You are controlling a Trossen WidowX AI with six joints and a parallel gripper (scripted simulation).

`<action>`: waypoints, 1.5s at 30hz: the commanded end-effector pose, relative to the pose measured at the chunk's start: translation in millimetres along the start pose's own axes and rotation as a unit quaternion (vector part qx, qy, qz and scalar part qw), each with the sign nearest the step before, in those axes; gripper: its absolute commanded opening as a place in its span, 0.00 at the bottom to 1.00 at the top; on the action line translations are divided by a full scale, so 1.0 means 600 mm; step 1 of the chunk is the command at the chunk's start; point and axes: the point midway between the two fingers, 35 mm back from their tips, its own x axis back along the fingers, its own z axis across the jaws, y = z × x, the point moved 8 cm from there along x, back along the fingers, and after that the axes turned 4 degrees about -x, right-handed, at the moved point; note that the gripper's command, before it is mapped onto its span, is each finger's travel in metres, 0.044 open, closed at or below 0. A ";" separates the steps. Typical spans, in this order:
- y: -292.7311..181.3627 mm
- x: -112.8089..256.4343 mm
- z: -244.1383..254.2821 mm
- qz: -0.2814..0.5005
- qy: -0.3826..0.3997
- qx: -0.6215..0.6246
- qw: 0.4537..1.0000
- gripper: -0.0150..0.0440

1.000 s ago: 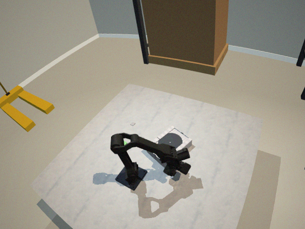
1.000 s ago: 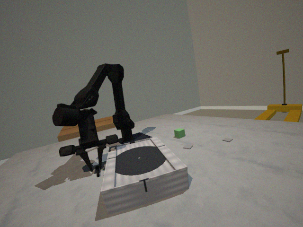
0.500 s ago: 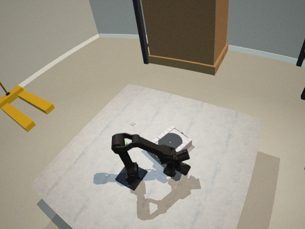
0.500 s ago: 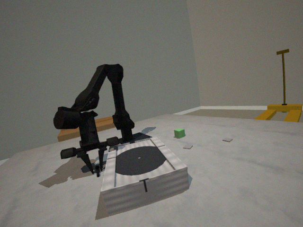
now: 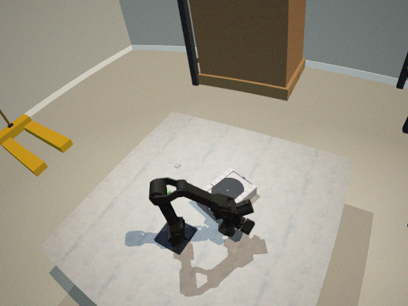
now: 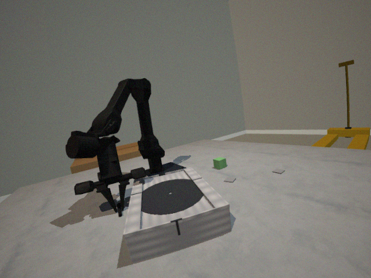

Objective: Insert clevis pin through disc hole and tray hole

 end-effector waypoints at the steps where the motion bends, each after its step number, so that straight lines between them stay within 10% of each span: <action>1: 0.000 -0.001 -0.001 0.001 -0.002 0.002 1.000 0.32; 45: -0.047 0.098 -0.009 -0.008 -0.006 0.028 1.000 0.25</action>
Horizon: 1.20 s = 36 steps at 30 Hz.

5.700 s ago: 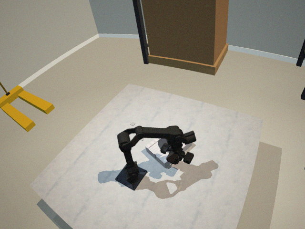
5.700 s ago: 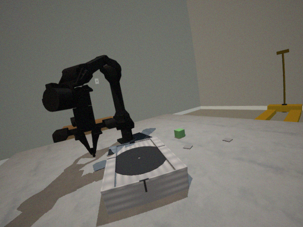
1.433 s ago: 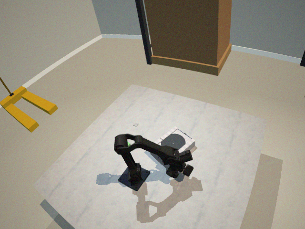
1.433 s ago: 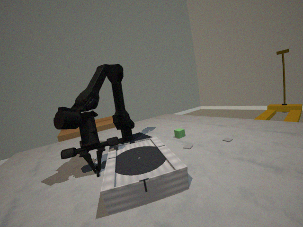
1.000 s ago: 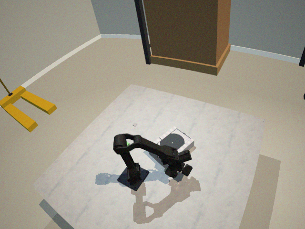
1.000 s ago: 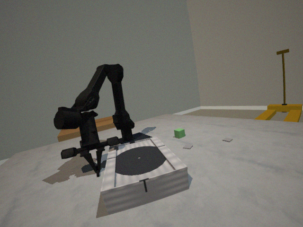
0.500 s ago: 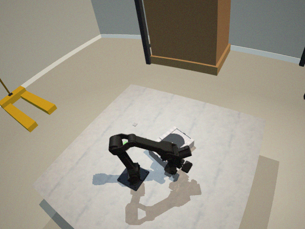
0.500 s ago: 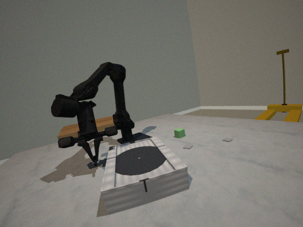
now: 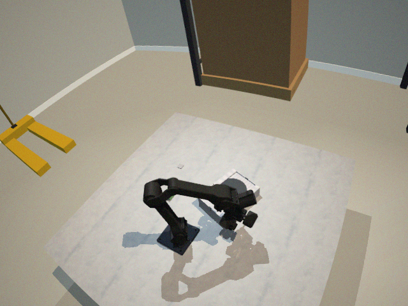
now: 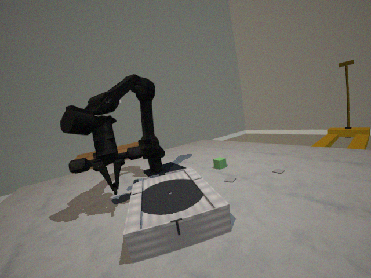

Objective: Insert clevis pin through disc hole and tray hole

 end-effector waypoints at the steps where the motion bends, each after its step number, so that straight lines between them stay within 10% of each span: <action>1: -0.012 0.000 -0.004 -0.006 -0.002 0.033 0.999 0.25; 36: -0.159 -0.018 -0.128 -0.082 -0.076 0.514 0.851 0.25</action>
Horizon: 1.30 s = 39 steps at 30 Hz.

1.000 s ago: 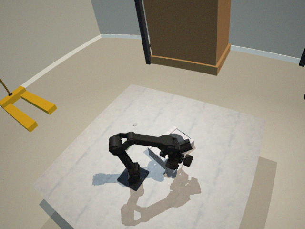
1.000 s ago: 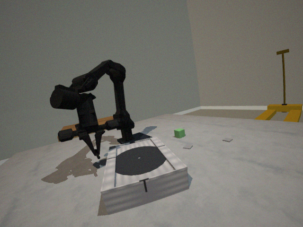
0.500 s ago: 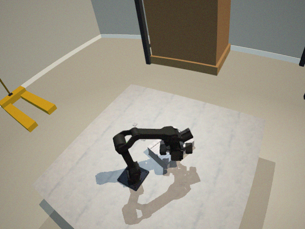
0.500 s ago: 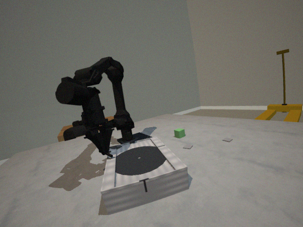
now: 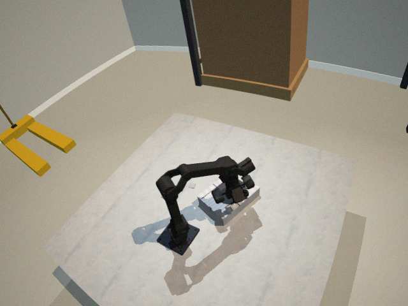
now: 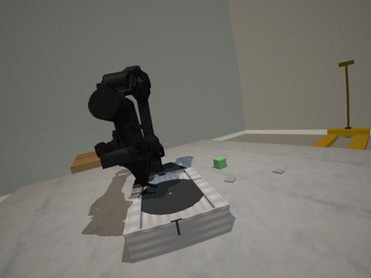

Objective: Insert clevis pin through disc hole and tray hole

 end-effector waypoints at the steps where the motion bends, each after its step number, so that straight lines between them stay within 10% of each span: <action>1: -0.022 0.005 0.005 -0.007 -0.003 0.057 0.998 0.25; 18: -0.121 0.011 0.004 -0.047 -0.056 0.316 0.946 0.25; 39: -0.168 0.004 -0.040 -0.211 0.010 0.325 0.922 0.25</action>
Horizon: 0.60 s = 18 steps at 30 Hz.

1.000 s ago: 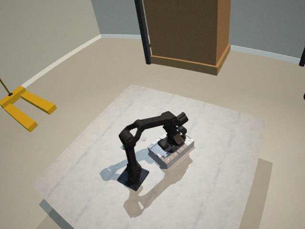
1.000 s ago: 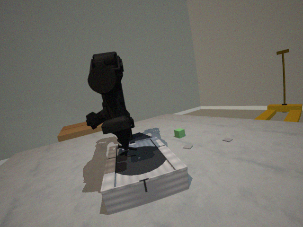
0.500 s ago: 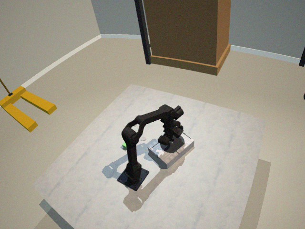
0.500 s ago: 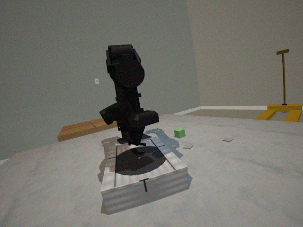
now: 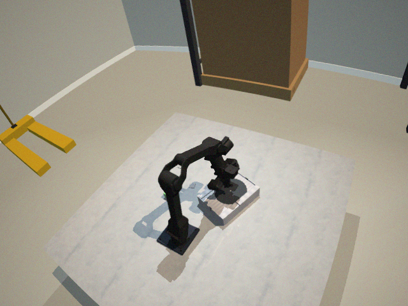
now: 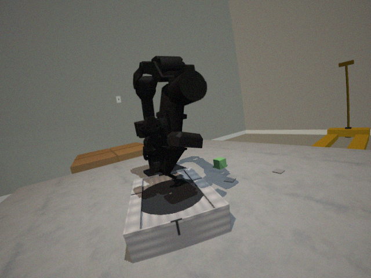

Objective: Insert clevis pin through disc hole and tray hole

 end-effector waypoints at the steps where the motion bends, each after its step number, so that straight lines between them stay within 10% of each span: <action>1: -0.019 -0.003 -0.004 -0.049 0.002 0.000 0.999 0.25; 18: -0.107 -0.035 -0.012 -0.288 0.021 0.002 0.957 0.25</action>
